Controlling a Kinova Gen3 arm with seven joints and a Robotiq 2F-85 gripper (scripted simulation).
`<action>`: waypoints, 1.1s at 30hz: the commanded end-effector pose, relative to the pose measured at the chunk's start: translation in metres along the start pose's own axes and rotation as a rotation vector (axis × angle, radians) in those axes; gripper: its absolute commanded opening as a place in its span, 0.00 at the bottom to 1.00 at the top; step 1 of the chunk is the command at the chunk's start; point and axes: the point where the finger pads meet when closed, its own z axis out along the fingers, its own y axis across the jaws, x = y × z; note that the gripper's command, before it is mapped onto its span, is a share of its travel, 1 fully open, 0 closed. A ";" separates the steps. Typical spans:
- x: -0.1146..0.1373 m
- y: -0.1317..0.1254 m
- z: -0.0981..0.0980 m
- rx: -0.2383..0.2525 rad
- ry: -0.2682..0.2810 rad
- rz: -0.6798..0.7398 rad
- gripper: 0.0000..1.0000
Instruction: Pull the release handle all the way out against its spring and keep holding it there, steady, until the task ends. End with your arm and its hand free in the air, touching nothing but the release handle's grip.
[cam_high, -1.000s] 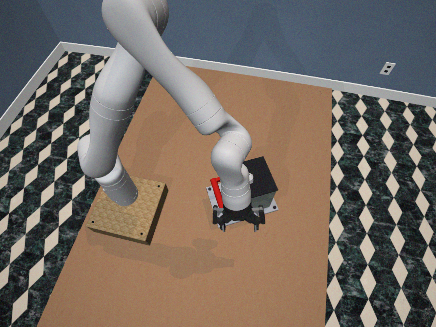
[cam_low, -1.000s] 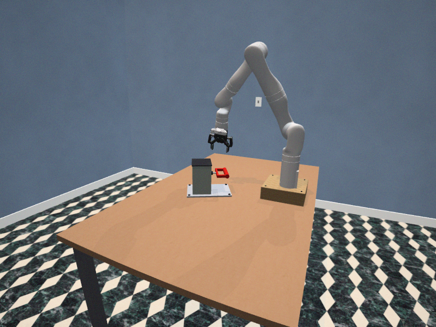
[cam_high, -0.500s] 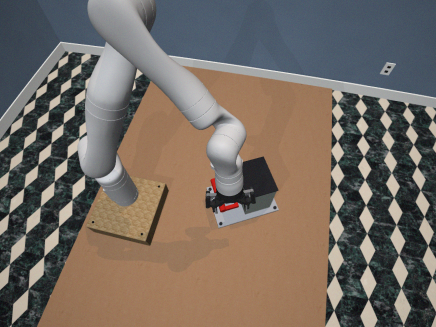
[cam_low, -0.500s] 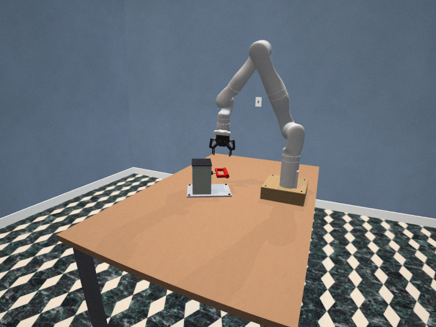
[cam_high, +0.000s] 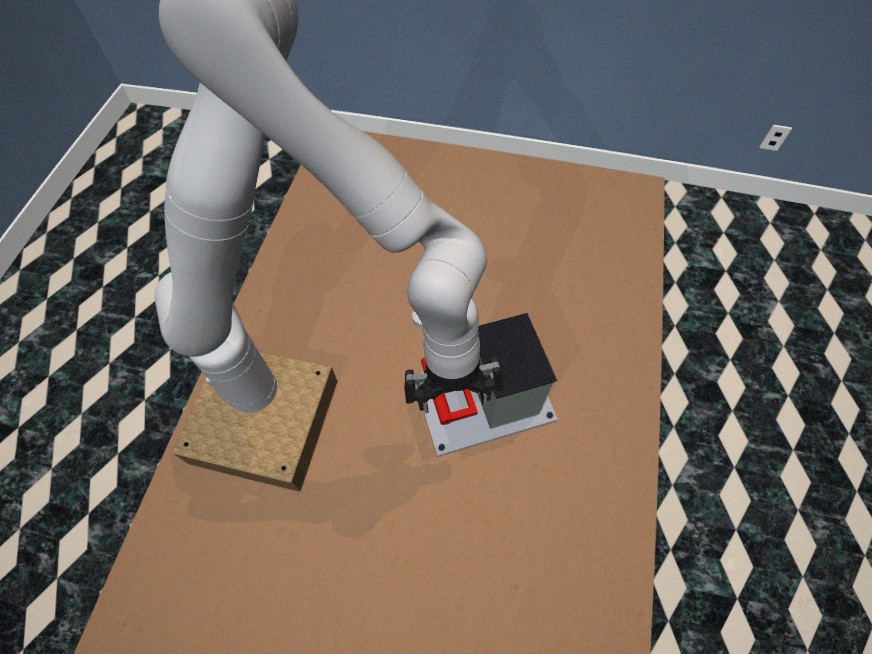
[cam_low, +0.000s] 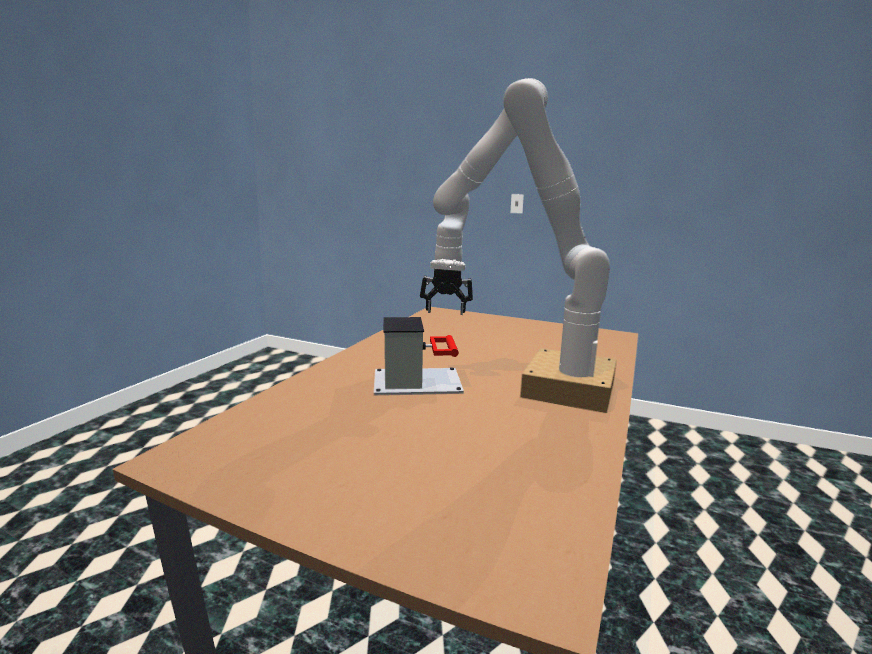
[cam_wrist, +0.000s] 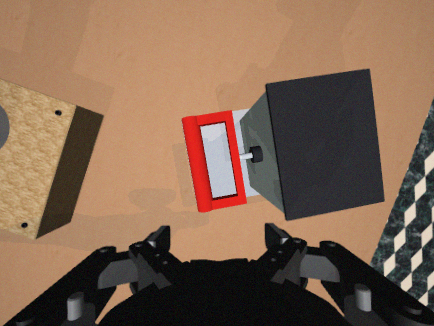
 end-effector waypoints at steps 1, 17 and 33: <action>0.000 0.001 -0.001 -0.003 0.001 0.000 1.00; 0.013 -0.004 -0.003 0.003 0.024 -0.032 1.00; 0.027 -0.008 -0.006 0.009 0.047 -0.066 1.00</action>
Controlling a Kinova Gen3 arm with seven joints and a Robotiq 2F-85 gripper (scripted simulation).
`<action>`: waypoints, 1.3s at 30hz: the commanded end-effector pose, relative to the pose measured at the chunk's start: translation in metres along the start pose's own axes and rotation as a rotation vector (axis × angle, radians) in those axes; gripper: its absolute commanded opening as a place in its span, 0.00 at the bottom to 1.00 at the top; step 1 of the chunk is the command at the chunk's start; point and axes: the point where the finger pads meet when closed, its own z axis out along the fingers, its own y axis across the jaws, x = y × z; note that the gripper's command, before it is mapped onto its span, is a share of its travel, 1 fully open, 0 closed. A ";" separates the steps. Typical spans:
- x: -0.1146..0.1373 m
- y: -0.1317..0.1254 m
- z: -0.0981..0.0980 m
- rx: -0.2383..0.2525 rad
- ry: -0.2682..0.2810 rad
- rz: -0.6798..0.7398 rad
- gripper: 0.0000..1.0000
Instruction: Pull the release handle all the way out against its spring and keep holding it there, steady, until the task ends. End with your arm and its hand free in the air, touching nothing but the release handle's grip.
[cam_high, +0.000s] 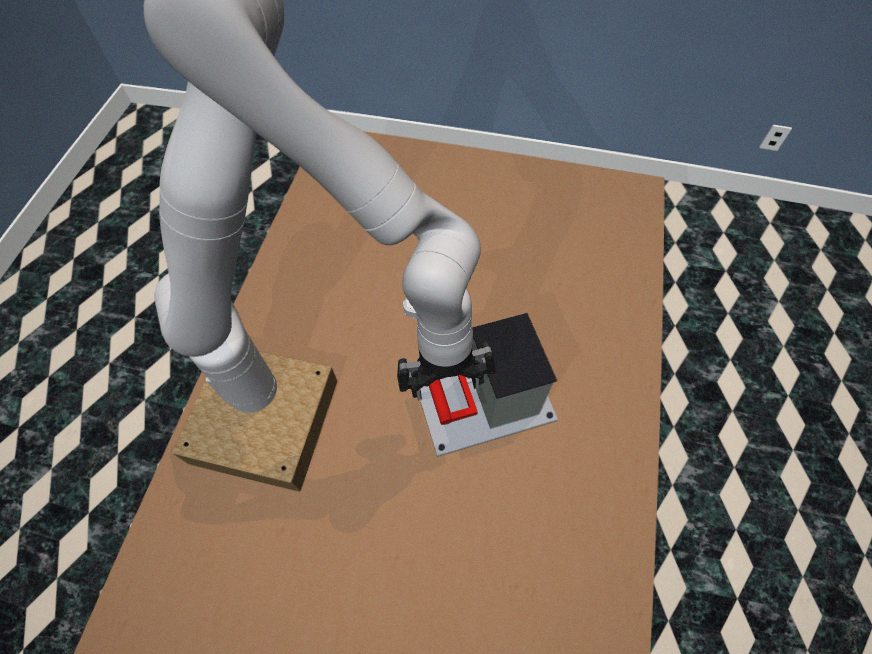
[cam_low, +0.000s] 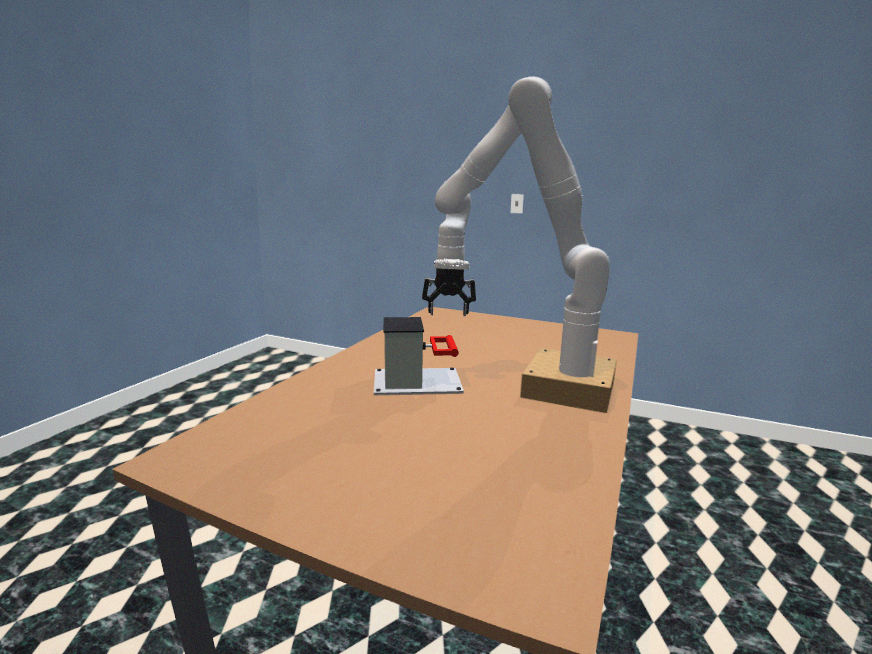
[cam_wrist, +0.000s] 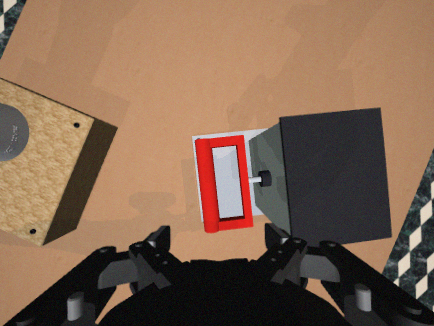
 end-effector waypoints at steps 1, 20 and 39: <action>0.001 0.000 -0.001 -0.003 0.002 -0.003 1.00; 0.016 -0.004 -0.004 0.003 0.026 -0.041 1.00; 0.028 -0.009 -0.006 0.008 0.046 -0.076 1.00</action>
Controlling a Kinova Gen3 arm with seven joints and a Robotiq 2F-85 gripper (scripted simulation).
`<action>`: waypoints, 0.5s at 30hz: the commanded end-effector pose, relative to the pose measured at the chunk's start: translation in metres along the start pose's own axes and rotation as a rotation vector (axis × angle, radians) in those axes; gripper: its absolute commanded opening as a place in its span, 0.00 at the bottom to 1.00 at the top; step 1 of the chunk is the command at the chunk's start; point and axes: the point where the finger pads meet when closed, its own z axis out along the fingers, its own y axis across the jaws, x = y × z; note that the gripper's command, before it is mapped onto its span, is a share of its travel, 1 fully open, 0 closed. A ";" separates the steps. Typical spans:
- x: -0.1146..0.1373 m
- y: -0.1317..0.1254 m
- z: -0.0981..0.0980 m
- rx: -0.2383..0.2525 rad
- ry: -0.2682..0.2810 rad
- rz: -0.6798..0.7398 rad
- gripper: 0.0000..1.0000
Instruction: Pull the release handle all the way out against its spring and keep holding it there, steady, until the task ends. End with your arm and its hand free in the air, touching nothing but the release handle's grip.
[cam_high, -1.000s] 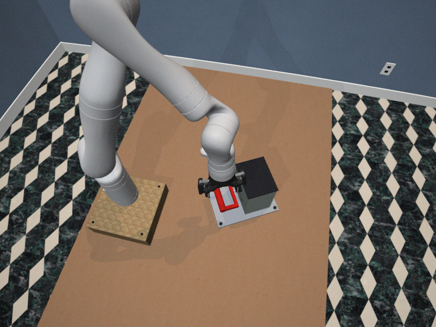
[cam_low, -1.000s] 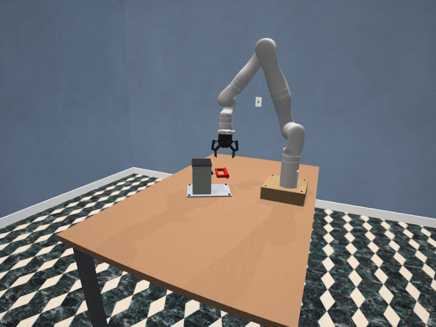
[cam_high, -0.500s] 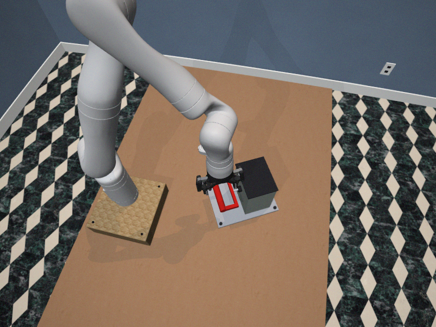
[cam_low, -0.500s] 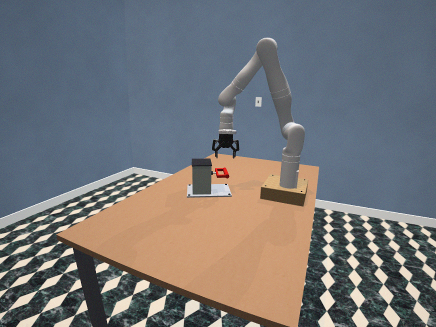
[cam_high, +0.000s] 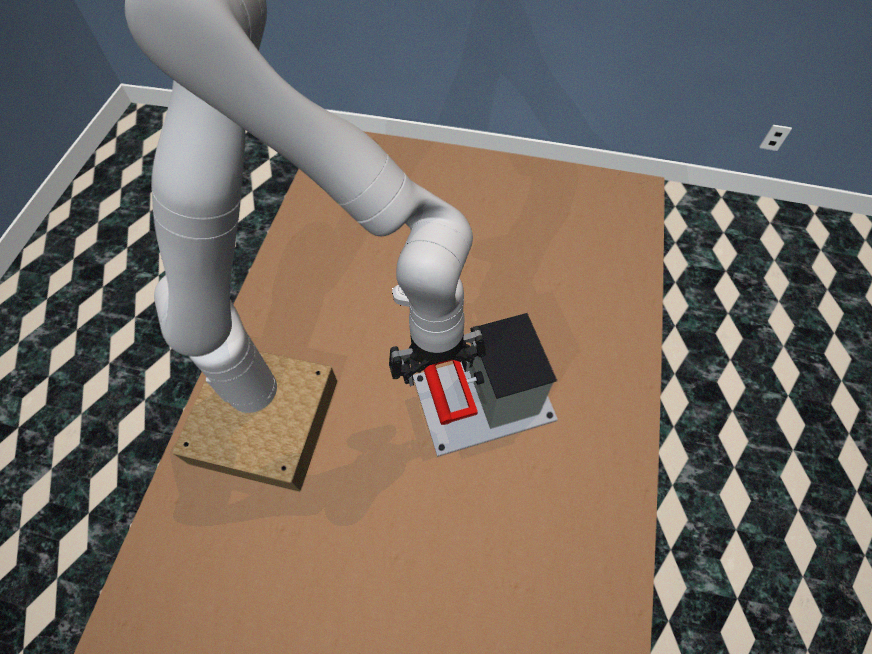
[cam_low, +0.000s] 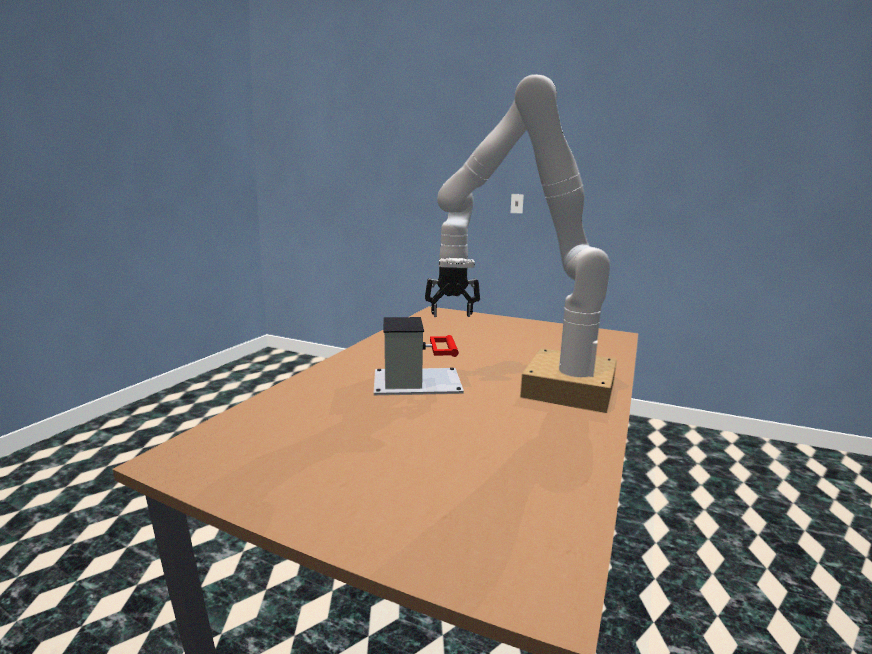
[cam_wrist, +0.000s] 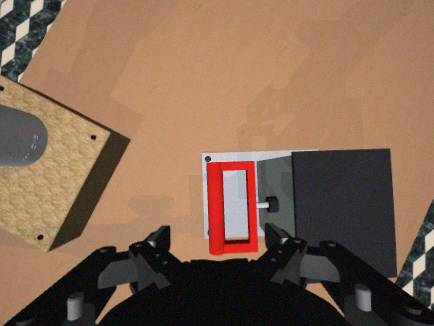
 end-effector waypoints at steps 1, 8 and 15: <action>0.002 0.000 -0.001 -0.002 0.003 -0.005 1.00; 0.005 -0.001 -0.002 -0.001 0.007 -0.013 1.00; 0.006 -0.001 -0.002 0.000 0.008 -0.015 1.00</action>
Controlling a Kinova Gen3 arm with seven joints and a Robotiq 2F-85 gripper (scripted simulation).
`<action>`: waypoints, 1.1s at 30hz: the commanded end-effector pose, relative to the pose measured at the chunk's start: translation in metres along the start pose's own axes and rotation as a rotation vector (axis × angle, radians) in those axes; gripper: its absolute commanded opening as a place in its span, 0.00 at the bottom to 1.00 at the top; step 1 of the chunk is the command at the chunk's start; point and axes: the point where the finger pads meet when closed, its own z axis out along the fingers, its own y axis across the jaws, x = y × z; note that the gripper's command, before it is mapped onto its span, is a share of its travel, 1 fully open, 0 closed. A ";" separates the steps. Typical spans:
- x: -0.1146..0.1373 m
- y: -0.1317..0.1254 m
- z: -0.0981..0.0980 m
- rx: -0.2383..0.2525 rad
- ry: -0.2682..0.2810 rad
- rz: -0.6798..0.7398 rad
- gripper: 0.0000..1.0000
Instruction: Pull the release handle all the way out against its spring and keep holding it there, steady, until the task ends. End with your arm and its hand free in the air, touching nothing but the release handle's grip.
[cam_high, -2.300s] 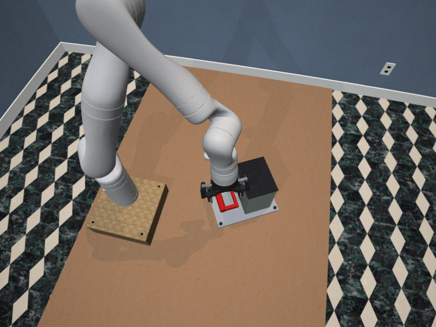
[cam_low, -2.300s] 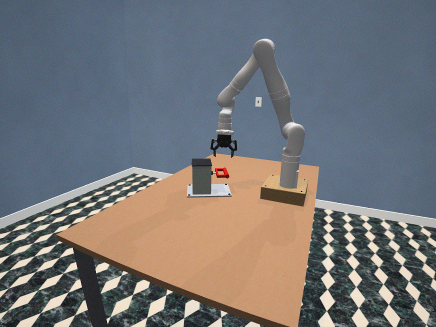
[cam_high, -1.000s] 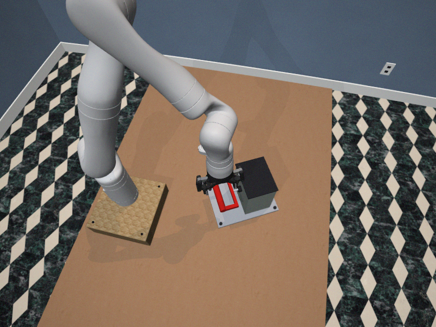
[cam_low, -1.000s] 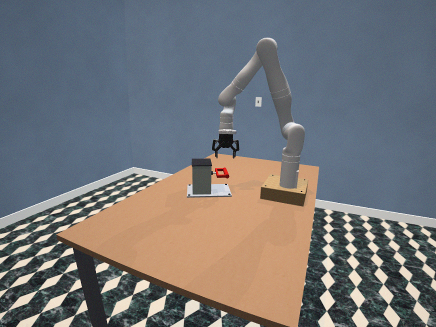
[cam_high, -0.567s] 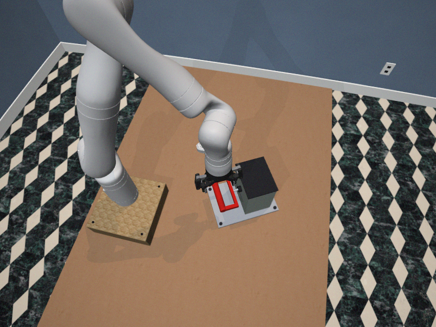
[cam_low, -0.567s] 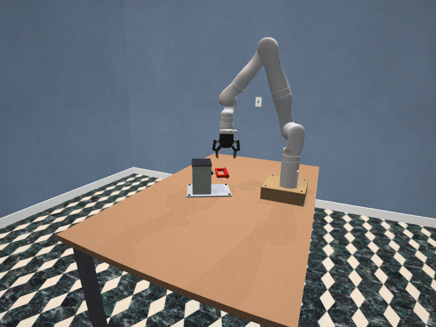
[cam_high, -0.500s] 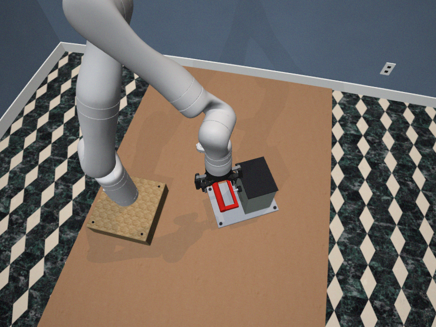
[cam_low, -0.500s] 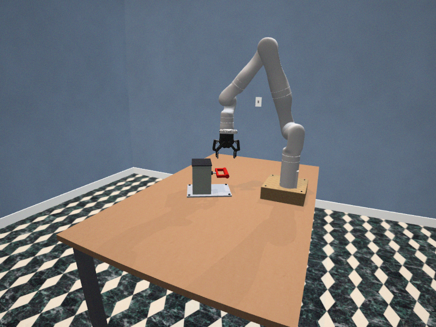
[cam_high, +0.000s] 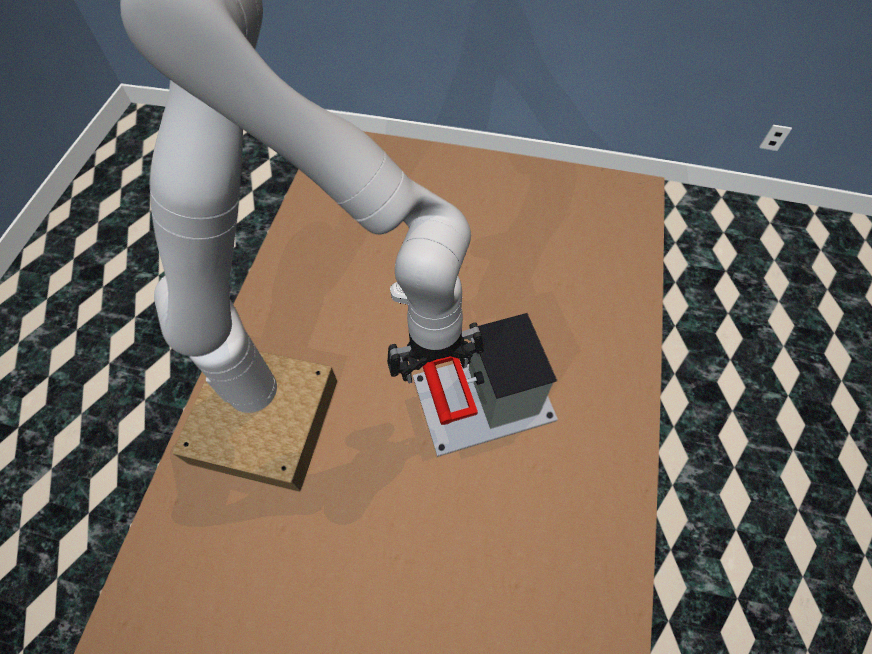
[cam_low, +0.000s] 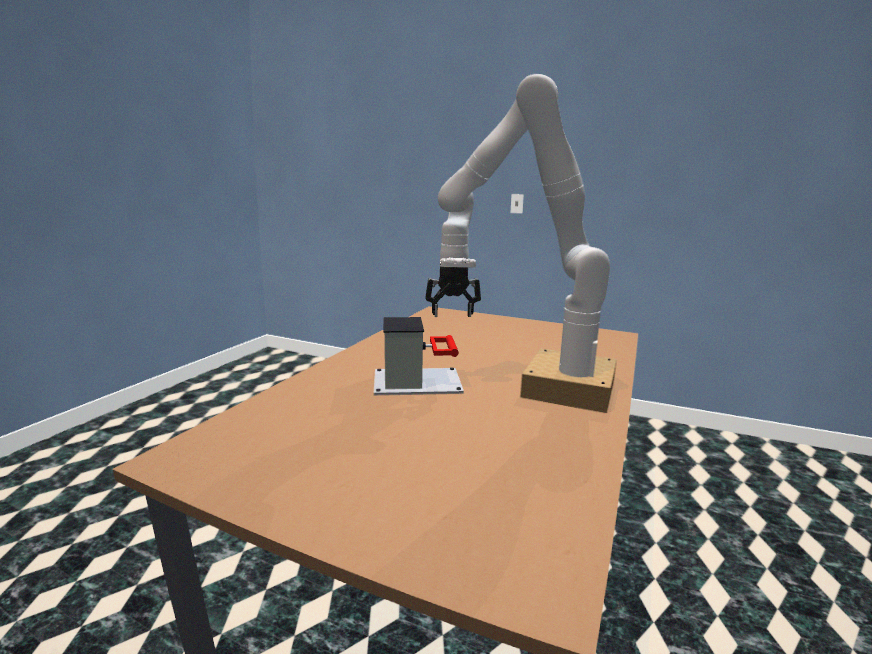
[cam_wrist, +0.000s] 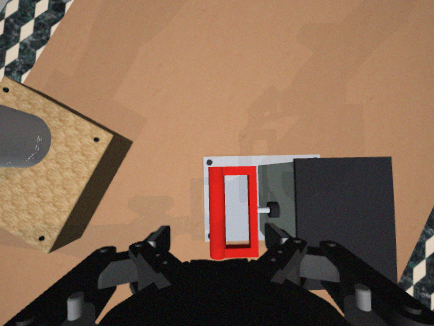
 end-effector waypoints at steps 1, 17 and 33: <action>0.000 0.000 -0.001 -0.002 0.000 0.000 1.00; 0.000 0.000 -0.001 -0.002 0.000 -0.001 0.00; 0.000 0.000 -0.001 -0.002 0.000 -0.001 0.00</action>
